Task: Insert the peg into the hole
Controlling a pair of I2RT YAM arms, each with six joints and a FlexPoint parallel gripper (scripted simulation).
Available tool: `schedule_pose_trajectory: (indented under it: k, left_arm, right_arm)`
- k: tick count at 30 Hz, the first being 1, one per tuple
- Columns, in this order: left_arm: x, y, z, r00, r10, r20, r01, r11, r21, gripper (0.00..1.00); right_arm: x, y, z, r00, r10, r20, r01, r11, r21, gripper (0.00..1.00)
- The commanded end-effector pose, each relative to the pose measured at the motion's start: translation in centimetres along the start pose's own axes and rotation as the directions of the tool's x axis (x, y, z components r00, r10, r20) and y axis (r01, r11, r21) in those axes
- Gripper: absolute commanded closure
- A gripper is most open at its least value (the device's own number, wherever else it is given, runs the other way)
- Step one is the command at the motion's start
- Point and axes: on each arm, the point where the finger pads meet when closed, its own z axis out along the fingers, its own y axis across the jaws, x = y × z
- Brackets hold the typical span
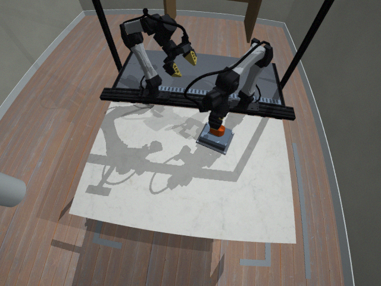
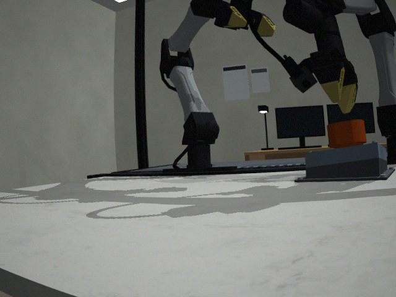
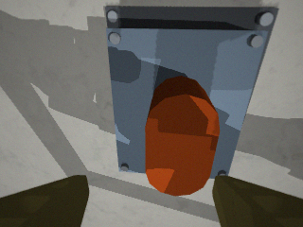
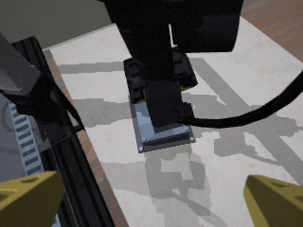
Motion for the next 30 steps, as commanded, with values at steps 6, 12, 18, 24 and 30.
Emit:
schedule_pose_trajectory:
  k: [6,12,18,24,30]
  left_arm:
    - [0.5,-1.6,1.0,1.0,0.002,-0.026,0.0,0.996,0.094,0.3]
    - [0.5,-1.6,1.1,1.0,0.002,-0.028,0.001,0.995,0.096,0.3]
    - [0.5,-1.6,1.1,1.0,0.002,-0.028,0.001,0.995,0.096,0.3]
    - [0.5,-1.6,1.1,1.0,0.002,-0.028,0.001,0.995,0.096,0.3]
    - [0.5,-1.6,1.1,1.0,0.002,-0.028,0.001,0.995,0.096,0.3]
  right_arm:
    - [-1.3,-0.1,-1.1,0.999,0.002,0.044,-0.003,1.0,0.009,0.0]
    - [-1.3,-0.1,-1.1,0.999,0.002,0.044,-0.003,1.0,0.009,0.0]
    - [-1.3,-0.1,-1.1,0.999,0.002,0.044,-0.003,1.0,0.009,0.0]
    - [-1.3,-0.1,-1.1,0.999,0.002,0.044,-0.003,1.0,0.009,0.0]
    - [-1.3,-0.1,-1.1,0.999,0.002,0.044,-0.003,1.0,0.009,0.0]
